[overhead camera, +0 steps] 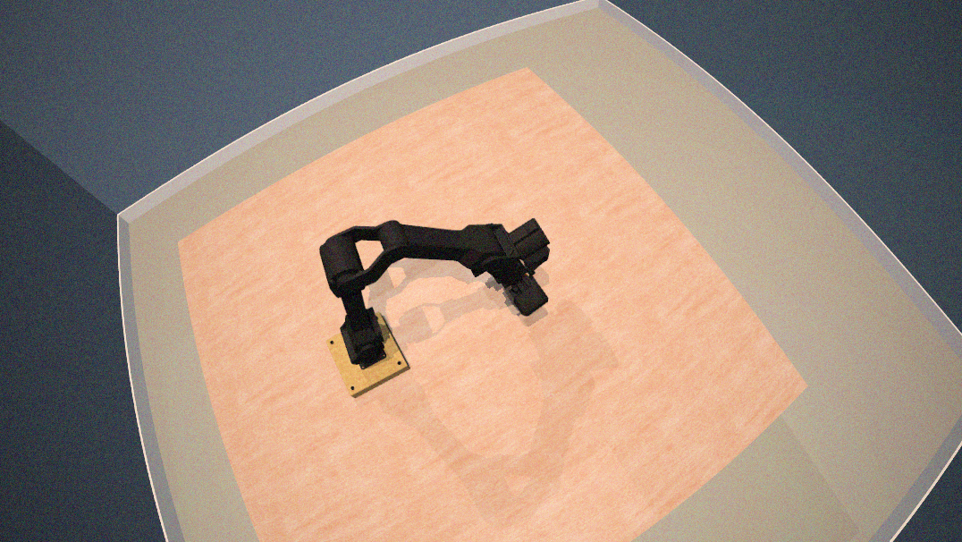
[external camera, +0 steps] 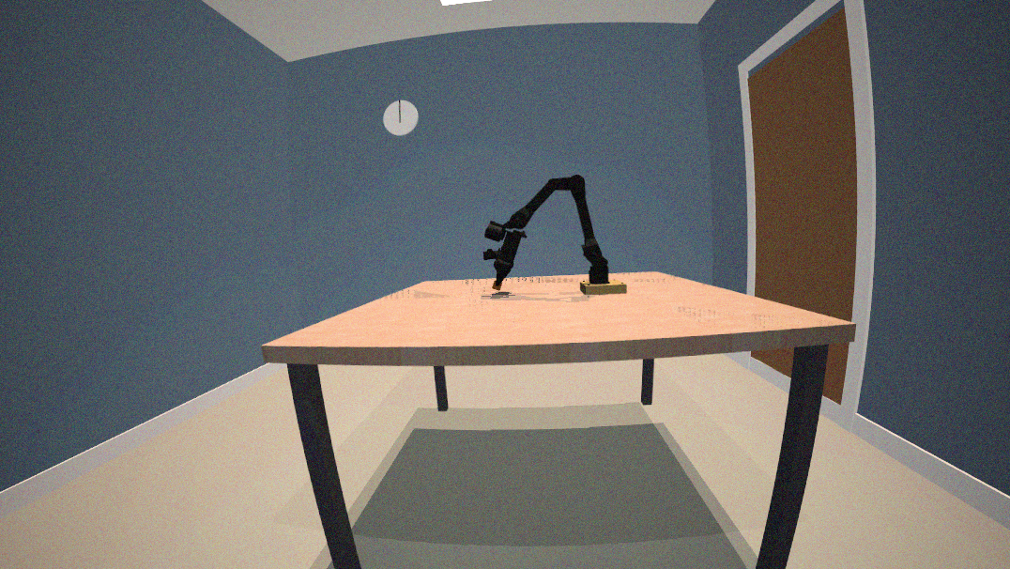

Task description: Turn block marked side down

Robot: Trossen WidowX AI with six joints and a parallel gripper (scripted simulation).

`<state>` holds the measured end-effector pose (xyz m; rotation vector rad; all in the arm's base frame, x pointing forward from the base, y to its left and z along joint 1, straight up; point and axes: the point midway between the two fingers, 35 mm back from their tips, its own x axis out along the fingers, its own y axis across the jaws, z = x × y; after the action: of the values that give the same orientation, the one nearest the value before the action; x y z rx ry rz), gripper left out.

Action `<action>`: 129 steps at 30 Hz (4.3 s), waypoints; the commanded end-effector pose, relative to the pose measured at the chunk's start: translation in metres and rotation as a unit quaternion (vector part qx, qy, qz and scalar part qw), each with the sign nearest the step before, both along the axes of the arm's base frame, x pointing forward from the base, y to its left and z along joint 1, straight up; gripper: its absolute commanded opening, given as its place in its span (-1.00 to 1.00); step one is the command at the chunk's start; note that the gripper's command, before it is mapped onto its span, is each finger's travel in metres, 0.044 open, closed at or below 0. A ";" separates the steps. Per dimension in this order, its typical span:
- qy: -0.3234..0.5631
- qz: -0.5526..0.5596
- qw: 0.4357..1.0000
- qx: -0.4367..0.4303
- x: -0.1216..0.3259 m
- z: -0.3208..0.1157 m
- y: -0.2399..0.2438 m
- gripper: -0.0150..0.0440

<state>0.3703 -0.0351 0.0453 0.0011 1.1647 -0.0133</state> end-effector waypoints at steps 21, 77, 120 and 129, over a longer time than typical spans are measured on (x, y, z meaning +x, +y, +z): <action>-0.147 0.002 0.989 0.000 0.005 -0.017 0.000 -0.49; -0.338 0.005 0.941 -0.003 -0.008 -0.028 0.001 0.67; -0.259 0.003 0.966 -0.002 0.004 -0.020 -0.001 1.00; -0.102 0.004 0.995 -0.001 -0.023 0.038 0.001 1.00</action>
<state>0.3685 -0.0348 0.0221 0.0138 0.7475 -0.0020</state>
